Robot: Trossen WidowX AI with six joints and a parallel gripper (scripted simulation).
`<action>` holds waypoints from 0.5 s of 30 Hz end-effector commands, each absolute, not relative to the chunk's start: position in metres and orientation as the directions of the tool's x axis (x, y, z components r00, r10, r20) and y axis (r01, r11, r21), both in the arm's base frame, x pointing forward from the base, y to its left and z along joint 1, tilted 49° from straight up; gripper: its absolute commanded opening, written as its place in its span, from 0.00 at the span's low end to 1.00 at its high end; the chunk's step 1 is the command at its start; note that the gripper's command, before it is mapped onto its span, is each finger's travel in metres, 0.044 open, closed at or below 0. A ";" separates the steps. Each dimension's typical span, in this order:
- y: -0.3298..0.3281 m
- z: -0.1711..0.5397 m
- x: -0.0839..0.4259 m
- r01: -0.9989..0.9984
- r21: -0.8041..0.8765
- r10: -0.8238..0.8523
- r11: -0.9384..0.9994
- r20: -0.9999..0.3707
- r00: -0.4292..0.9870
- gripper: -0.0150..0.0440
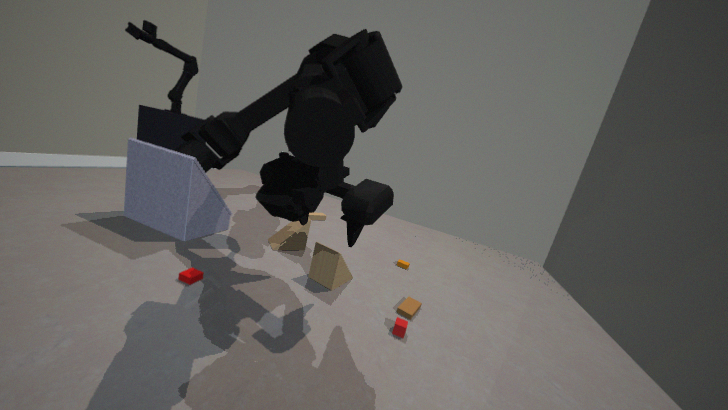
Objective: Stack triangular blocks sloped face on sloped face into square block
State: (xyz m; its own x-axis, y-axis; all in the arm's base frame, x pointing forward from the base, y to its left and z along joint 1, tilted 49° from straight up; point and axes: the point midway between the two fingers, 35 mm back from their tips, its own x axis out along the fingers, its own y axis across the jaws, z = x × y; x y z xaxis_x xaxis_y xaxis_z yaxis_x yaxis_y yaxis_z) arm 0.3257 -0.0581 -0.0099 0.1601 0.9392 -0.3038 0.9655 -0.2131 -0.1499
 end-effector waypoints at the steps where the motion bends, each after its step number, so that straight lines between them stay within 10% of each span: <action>1: -0.052 -0.013 0.327 0.964 -0.152 0.938 -0.217 -0.305 0.163 1.00; 15: -0.032 -0.021 0.333 0.963 -0.153 0.936 -0.222 -0.312 0.166 1.00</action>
